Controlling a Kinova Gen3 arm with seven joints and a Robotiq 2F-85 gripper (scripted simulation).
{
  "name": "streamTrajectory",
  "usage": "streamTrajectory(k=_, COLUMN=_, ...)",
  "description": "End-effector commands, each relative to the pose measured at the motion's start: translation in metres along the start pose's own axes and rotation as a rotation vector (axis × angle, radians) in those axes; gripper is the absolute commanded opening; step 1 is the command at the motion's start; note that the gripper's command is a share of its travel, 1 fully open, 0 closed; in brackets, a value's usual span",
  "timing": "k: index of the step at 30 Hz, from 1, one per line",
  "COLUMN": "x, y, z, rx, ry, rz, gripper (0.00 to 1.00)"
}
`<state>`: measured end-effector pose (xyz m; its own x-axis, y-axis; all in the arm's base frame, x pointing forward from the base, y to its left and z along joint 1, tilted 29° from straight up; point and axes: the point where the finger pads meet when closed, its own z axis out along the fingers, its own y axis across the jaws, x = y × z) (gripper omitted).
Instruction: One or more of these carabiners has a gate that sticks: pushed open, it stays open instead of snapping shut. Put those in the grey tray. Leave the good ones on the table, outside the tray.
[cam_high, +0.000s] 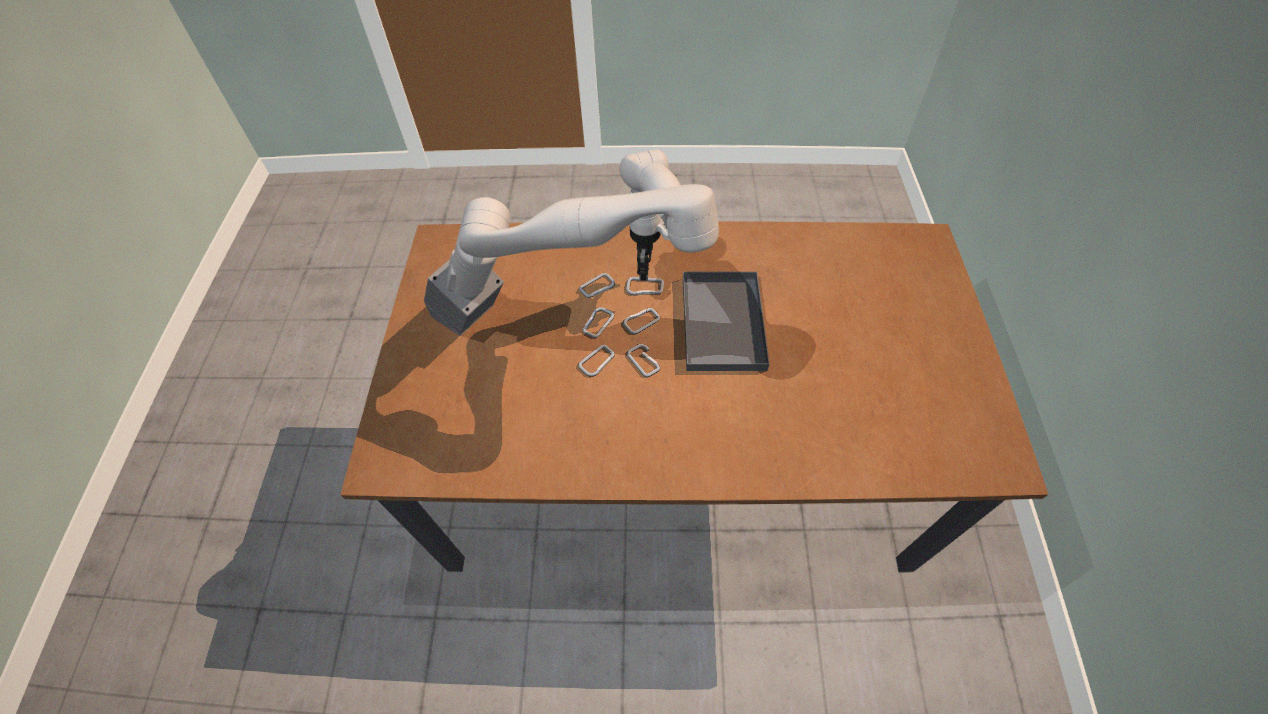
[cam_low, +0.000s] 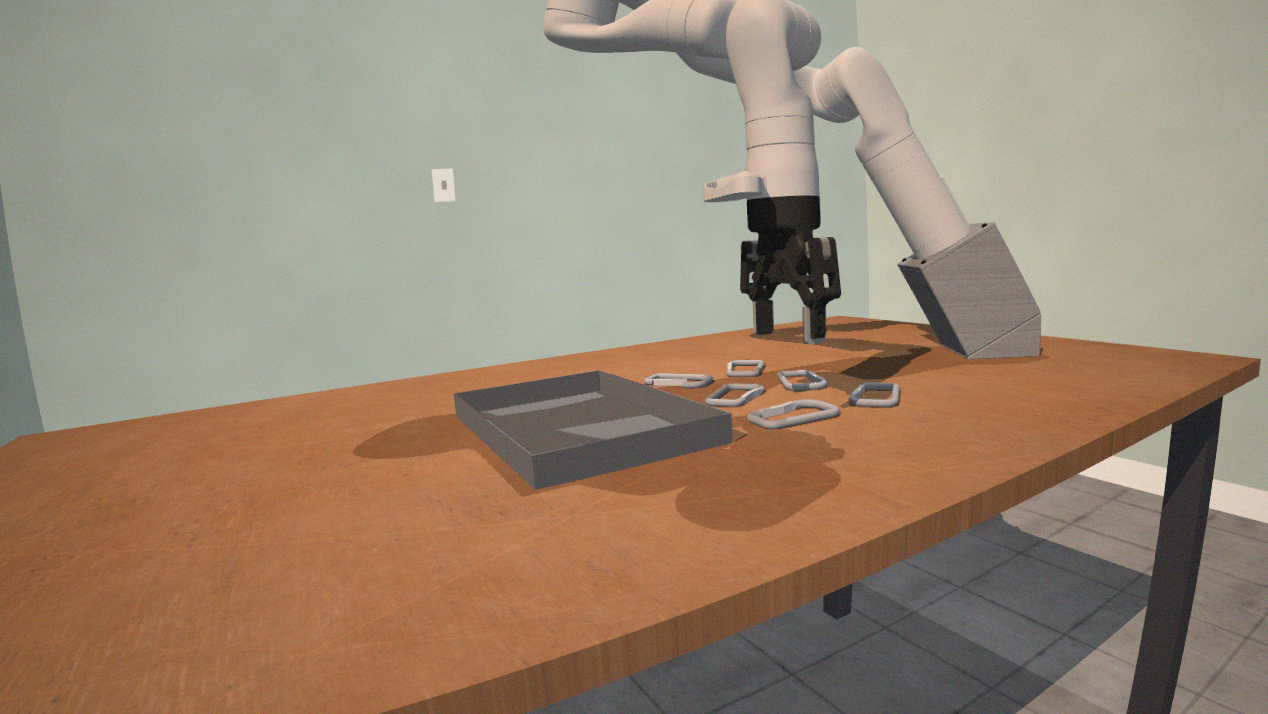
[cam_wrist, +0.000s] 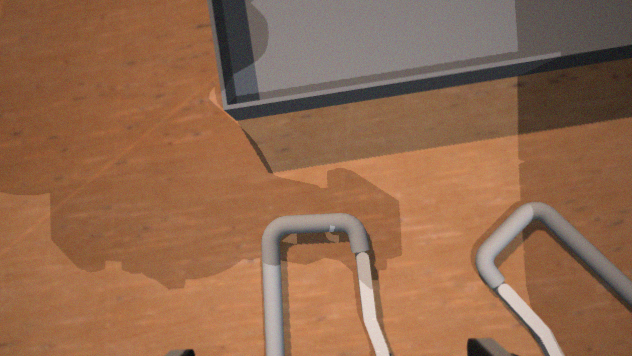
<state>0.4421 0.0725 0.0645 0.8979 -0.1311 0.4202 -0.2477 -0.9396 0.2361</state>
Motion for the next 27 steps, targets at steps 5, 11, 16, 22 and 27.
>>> streamTrajectory(k=5, x=-0.002, y=-0.002, z=0.001, rx=0.002, ry=-0.005, rz=-0.003, gripper=1.0)
streamTrajectory(k=11, x=-0.002, y=-0.001, z=0.051, rx=0.001, ry=-0.003, rz=-0.002, gripper=1.0)
streamTrajectory(k=16, x=-0.002, y=-0.001, z=0.051, rx=0.001, ry=-0.003, rz=-0.002, gripper=1.0)
streamTrajectory(k=22, x=-0.002, y=-0.001, z=0.051, rx=0.001, ry=-0.003, rz=-0.002, gripper=1.0)
streamTrajectory(k=27, x=-0.002, y=-0.001, z=0.075, rx=0.001, ry=0.001, rz=0.0, gripper=1.0)
